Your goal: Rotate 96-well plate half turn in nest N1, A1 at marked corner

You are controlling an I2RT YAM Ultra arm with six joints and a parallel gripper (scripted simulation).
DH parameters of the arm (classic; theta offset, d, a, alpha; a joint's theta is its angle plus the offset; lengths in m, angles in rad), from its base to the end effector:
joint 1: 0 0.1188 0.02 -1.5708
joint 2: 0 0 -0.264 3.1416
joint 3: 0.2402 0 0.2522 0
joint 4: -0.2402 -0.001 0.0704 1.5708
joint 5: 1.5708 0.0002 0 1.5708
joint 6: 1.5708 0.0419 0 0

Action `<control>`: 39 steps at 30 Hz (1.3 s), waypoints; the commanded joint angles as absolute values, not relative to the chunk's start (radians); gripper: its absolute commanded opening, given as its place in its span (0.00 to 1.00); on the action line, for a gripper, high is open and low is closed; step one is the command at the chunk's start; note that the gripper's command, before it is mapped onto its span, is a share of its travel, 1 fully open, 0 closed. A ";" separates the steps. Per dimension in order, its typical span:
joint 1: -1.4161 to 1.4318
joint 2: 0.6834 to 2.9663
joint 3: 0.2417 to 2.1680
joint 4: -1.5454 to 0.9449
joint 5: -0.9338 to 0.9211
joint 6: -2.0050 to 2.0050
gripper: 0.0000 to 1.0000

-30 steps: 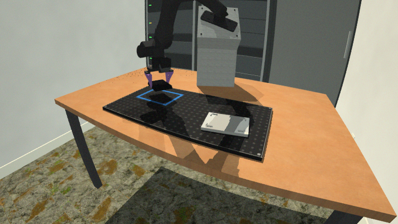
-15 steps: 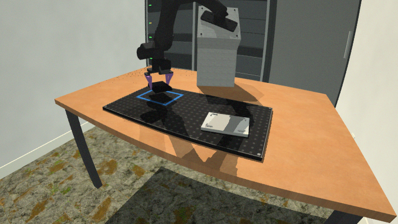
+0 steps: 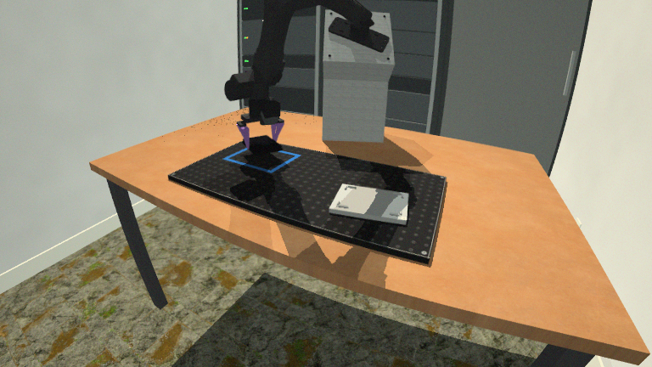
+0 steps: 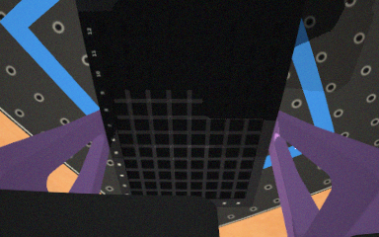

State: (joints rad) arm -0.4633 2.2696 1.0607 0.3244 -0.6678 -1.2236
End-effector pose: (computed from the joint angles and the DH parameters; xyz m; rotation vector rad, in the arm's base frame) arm 0.3681 -0.1538 0.0330 -1.0734 1.9487 -0.0800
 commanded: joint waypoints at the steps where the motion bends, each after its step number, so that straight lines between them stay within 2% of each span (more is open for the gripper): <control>1: -0.465 2.288 1.087 0.344 -0.666 -1.211 0.00; 39: -0.426 2.356 1.138 0.380 -0.646 -1.177 0.00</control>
State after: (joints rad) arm -0.4271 2.3440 1.1191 0.3622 -0.6426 -1.1881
